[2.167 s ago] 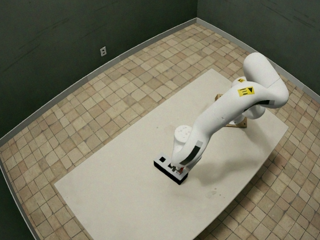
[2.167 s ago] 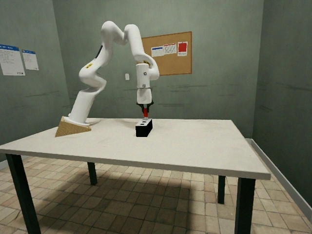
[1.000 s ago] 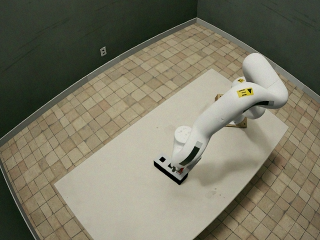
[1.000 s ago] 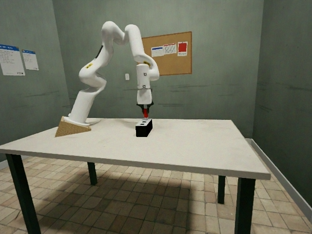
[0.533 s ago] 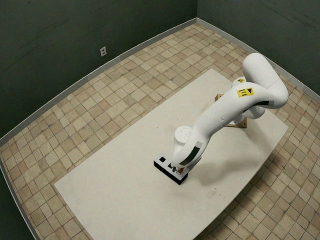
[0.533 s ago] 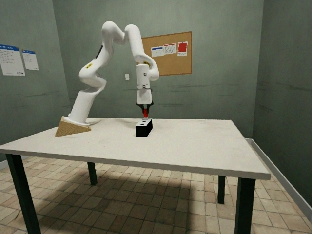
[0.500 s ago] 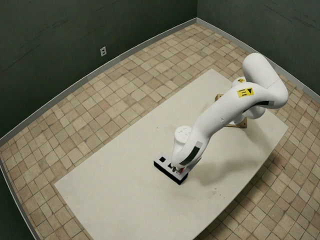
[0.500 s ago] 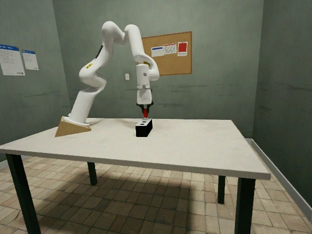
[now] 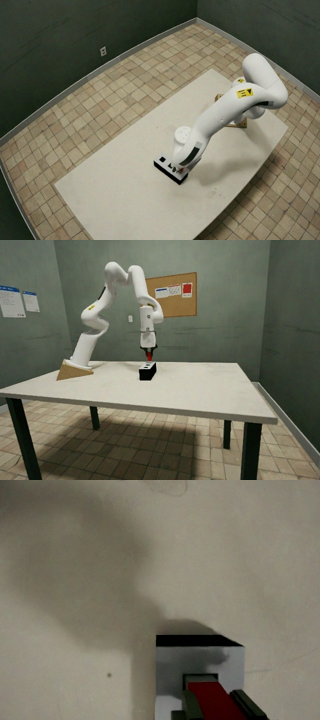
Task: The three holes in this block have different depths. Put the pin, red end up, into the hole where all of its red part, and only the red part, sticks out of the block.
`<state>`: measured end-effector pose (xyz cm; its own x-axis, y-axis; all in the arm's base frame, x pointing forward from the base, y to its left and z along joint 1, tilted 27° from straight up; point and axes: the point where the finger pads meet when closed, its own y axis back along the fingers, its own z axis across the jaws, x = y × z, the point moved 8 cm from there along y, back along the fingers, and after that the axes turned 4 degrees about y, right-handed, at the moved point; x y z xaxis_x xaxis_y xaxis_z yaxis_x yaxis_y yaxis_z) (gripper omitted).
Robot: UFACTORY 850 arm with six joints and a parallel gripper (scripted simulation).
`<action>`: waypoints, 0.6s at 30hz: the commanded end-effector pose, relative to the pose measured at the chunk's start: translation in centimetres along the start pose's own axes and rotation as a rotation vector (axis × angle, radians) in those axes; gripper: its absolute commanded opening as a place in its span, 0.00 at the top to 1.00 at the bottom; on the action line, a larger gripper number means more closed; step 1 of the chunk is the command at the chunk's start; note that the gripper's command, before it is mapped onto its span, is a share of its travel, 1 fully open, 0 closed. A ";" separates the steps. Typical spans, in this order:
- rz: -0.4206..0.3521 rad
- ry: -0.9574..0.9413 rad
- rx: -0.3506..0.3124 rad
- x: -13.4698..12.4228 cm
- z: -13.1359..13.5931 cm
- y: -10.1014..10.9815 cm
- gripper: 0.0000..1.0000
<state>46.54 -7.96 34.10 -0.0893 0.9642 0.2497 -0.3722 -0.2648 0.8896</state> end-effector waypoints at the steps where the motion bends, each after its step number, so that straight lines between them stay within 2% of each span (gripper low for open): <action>1: 0.000 0.000 -0.002 0.0 0.1 -0.1 1.00; 18: -0.001 0.000 -0.002 -0.1 0.0 -0.1 1.00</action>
<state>46.56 -7.98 33.92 -0.0893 0.9642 0.2496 -0.3724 -0.2648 0.8895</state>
